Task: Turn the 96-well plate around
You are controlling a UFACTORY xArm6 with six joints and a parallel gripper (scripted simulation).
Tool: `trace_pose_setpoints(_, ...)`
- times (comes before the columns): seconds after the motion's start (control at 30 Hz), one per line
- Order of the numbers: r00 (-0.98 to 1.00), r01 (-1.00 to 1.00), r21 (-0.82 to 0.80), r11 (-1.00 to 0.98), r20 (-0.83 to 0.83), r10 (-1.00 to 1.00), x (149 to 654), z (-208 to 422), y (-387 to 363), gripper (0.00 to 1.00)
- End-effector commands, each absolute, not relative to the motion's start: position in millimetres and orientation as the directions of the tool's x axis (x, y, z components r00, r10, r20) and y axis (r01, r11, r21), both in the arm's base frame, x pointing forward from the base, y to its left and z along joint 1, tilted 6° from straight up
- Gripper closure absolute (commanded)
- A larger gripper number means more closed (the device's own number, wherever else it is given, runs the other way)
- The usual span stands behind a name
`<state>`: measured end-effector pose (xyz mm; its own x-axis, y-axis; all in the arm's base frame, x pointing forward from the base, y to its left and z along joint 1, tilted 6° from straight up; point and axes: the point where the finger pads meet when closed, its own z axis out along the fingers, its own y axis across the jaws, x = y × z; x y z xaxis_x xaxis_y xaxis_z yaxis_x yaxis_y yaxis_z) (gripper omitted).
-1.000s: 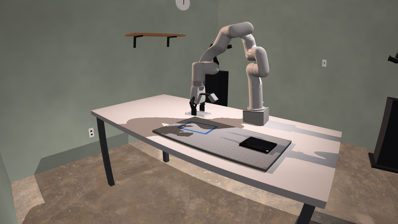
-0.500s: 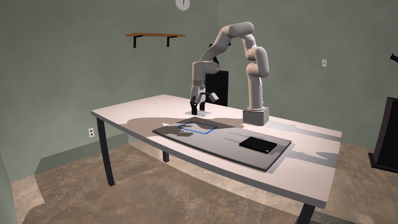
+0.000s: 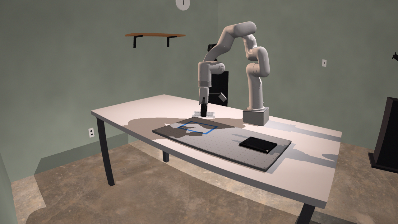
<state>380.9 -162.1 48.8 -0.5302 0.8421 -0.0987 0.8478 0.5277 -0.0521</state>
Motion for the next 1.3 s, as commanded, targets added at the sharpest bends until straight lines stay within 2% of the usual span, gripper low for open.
trace_pose_setpoints(0.0,-0.626,0.78,-0.057,0.624,-0.092,0.774,383.4,49.4,-150.8,1.0)
trace_pose_setpoints(0.27,-0.769,0.64,-0.074,0.765,-0.079,0.635,385.2,47.8,-130.9,1.0)
trace_pose_setpoints(0.7,-0.966,0.258,-0.1,0.961,-0.04,0.255,389.1,44.5,-87.7,1.0)
trace_pose_setpoints(0.83,-0.981,0.193,-0.102,0.976,-0.034,0.19,389.6,44.0,-81.1,1.0)
trace_pose_setpoints(1.27,-0.971,-0.237,-0.107,0.966,0.012,-0.237,393.5,40.7,-37.9,1.0)
